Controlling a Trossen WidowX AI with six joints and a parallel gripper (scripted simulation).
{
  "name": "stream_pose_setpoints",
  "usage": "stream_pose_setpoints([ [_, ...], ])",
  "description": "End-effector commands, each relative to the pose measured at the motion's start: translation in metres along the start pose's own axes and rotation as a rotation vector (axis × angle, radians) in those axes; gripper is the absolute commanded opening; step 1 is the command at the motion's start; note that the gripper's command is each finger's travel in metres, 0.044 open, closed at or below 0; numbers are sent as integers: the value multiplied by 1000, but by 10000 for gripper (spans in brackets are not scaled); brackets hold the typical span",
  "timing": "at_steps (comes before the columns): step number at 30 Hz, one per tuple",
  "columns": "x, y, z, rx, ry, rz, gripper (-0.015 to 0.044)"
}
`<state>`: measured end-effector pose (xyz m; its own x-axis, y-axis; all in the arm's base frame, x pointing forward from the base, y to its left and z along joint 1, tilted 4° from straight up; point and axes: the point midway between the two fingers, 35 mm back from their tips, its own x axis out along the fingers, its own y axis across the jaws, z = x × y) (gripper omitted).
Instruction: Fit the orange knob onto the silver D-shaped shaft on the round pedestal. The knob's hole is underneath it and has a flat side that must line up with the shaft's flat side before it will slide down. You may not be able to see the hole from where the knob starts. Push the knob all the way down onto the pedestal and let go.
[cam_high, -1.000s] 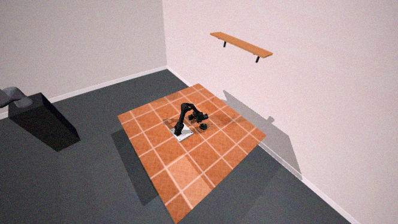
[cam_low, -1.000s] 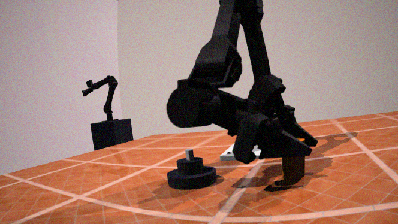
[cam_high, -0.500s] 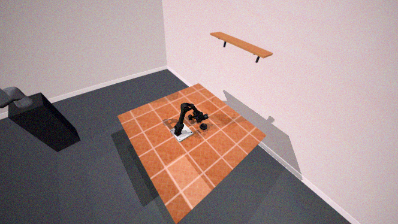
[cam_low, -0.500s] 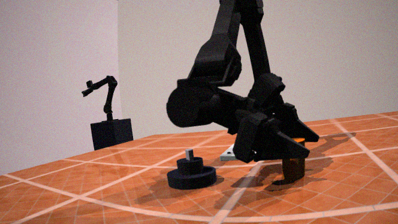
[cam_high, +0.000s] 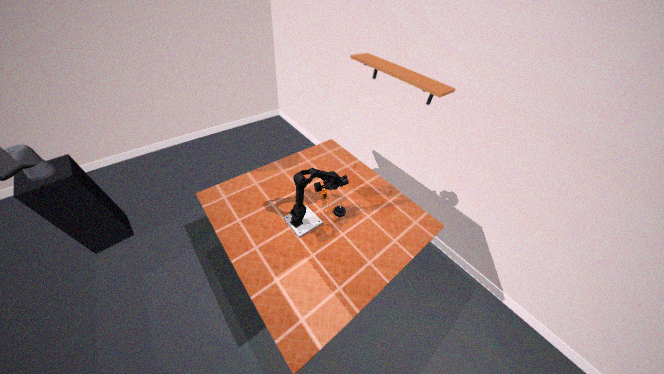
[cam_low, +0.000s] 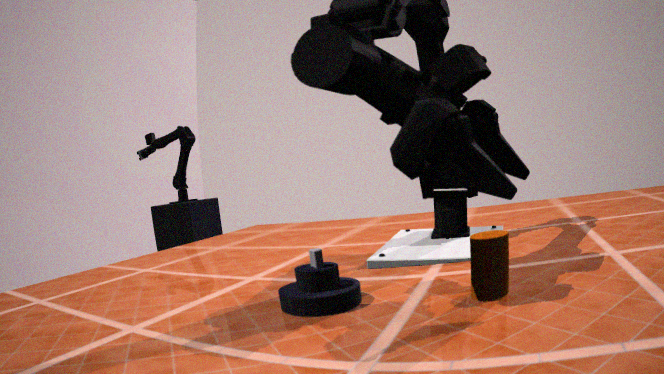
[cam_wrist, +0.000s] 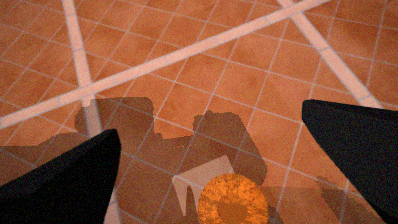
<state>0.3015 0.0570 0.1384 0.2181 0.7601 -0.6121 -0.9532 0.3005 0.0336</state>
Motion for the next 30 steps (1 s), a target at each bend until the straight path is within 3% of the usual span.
stream_pose_setpoints([
  [1, 0, 3, 3, 18, 328, 20, 440],
  [6, -26, 3, 14, -6, 776, -74, 440],
  [8, -31, 2, 18, -15, 832, -97, 440],
  [19, -31, 2, 18, 0, 832, -104, 440],
  [30, -31, 2, 18, 961, 703, -519, 440],
])
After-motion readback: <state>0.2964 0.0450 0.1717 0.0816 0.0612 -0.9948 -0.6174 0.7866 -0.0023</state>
